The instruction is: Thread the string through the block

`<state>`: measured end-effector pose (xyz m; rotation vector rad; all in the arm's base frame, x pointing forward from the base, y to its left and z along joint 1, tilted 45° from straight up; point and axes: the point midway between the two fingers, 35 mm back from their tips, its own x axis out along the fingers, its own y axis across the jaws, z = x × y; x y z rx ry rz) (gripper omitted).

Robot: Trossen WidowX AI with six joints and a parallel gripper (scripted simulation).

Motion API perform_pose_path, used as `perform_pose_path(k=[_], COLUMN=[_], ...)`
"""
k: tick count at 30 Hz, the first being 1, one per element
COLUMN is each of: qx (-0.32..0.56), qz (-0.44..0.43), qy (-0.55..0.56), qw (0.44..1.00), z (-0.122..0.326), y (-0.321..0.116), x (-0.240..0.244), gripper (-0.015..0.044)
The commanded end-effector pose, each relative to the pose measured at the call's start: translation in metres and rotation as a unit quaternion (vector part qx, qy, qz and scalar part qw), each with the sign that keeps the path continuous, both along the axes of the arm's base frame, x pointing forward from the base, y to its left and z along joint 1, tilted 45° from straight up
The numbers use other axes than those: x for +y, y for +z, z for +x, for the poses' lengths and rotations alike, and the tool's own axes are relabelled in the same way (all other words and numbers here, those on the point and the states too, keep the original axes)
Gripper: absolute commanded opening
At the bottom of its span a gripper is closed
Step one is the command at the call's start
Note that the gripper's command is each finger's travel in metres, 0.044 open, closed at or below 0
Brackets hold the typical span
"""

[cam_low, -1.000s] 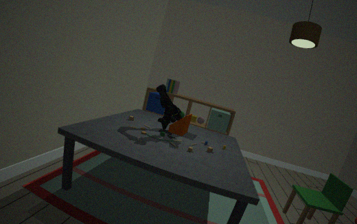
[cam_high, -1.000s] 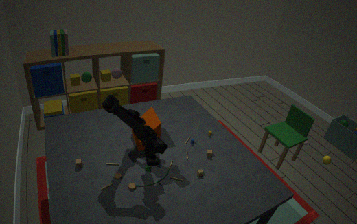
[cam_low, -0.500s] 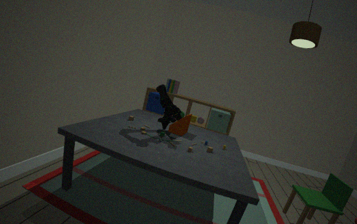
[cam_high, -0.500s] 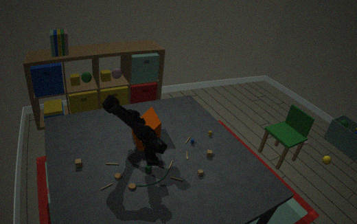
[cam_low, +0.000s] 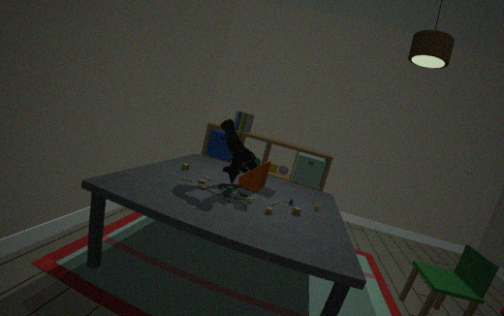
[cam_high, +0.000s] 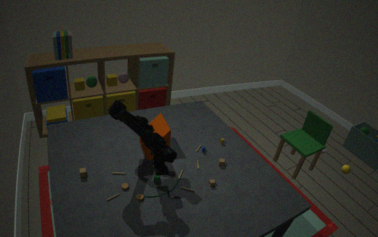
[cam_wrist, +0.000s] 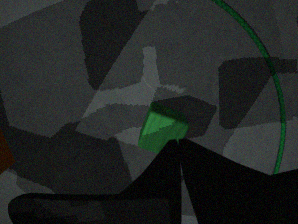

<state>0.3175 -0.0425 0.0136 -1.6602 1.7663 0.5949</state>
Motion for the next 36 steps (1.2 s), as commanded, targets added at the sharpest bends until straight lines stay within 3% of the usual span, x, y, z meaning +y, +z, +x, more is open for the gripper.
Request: perform_pose_path(k=[1, 4, 8, 16, 22, 34, 36], qx=[0.03, 0.159, 0.324, 0.351, 0.351, 0.351, 0.351], qz=[0.001, 0.004, 0.002, 0.002, 0.002, 0.002, 0.002], qy=[0.031, 0.162, 0.33, 0.356, 0.356, 0.356, 0.356], qw=[0.999, 0.974, 0.887, 0.866, 0.866, 0.866, 0.866], z=[0.003, 0.013, 0.018, 0.017, 0.017, 0.017, 0.017], y=[-0.006, -0.034, -0.076, -0.083, -0.083, -0.083, -0.083], x=[0.007, 0.037, 0.079, 0.086, 0.086, 0.086, 0.086], gripper=[0.0053, 0.0131, 0.0236, 0.044, 0.044, 0.0125, 0.0121])
